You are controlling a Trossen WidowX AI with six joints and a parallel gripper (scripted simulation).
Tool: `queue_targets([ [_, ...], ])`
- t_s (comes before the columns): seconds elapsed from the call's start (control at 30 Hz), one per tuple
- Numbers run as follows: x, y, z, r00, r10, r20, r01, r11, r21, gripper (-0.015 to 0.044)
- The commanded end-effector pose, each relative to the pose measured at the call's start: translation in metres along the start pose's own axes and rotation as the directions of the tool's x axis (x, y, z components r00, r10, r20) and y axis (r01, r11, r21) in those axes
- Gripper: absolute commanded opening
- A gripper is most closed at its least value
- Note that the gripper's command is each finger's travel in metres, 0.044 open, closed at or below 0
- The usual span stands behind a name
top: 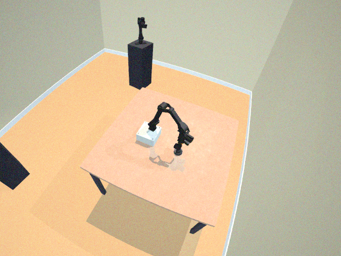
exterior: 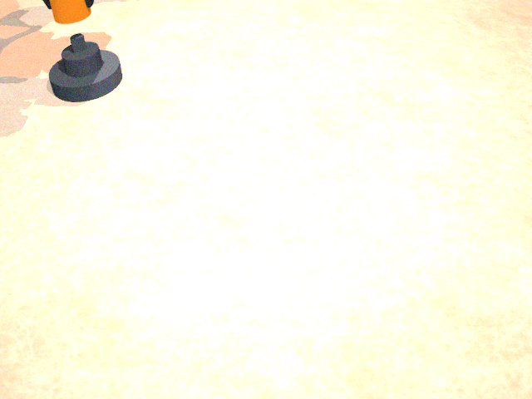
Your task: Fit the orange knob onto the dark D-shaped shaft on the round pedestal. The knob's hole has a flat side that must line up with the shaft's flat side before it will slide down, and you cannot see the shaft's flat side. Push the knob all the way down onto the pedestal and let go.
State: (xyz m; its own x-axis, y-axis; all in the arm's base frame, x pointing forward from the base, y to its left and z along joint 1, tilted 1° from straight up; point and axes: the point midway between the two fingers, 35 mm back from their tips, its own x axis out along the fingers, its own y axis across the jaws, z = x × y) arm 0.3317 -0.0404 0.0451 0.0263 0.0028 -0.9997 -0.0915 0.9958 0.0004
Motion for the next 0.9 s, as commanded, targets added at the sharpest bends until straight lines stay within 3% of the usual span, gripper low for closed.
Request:
queue_targets([
  [0.0, 0.007, -0.001, 0.000, 1.000, -0.003, -0.003, 0.003, 1.000, -0.007, 0.0000],
  [0.2, 0.026, -0.001, 0.000, 1.000, -0.003, -0.003, 0.003, 1.000, -0.007, 0.0000],
  [0.87, 0.026, -0.002, 0.000, 1.000, -0.003, -0.003, 0.003, 1.000, -0.003, 0.0000],
])
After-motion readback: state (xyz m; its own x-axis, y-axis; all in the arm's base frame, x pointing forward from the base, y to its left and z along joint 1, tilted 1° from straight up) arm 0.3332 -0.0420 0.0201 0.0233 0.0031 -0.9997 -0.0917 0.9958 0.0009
